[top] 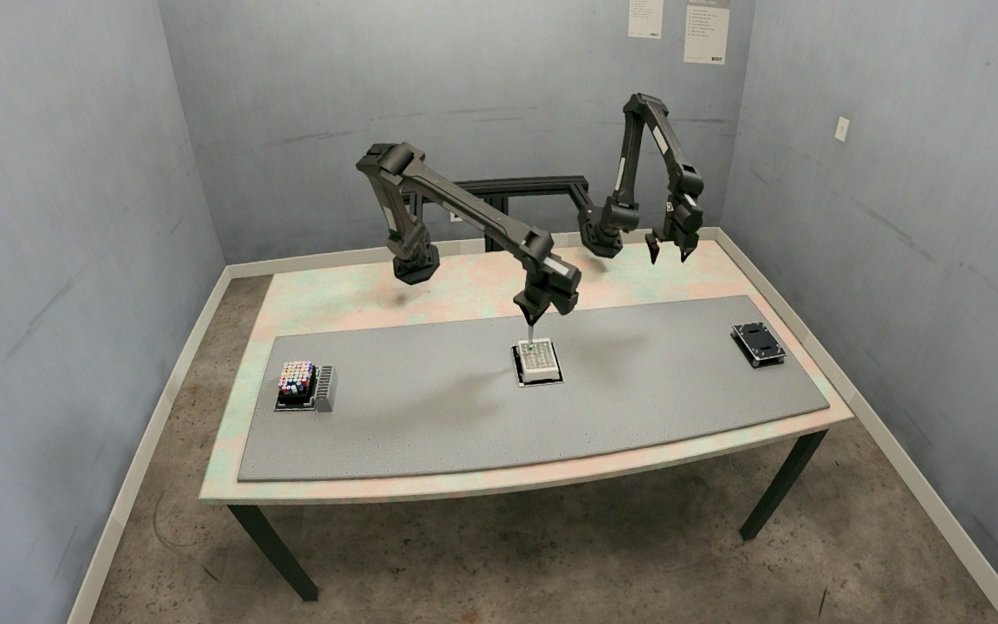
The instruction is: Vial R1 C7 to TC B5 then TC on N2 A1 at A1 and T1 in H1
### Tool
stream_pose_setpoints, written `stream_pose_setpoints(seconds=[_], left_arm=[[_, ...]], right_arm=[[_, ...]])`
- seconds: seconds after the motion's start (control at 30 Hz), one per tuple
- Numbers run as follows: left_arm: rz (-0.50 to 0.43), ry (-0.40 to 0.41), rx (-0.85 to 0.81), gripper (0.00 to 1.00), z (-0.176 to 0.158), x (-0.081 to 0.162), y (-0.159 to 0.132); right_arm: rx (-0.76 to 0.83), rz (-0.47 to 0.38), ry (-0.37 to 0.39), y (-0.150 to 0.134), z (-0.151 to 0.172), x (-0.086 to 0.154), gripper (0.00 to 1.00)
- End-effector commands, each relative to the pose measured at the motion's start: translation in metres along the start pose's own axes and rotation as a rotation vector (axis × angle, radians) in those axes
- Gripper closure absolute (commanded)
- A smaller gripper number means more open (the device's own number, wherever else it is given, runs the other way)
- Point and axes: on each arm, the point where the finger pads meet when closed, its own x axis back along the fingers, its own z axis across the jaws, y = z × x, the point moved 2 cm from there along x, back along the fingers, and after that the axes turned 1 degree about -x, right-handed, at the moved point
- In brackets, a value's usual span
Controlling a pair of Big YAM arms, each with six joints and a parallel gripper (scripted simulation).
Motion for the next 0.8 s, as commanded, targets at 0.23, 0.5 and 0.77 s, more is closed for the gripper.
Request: stream_pose_setpoints(seconds=[0.23, 0.5, 0.77], left_arm=[[-0.038, -0.002, -0.004, 0.0, 0.0038, 0.0125, 0.0091], [-0.038, -0.002, -0.004, 0.0, 0.0038, 0.0125, 0.0091], [-0.038, -0.002, -0.004, 0.0, 0.0038, 0.0125, 0.0091]], right_arm=[[-0.007, -0.024, 0.007, 0.0174, -0.0069, 0.0112, 0.91], [-0.011, -0.035, 0.008, 0.02, -0.0065, 0.0096, 0.91], [-0.012, -0.032, 0.008, 0.0191, -0.0064, 0.0056, 0.91]])
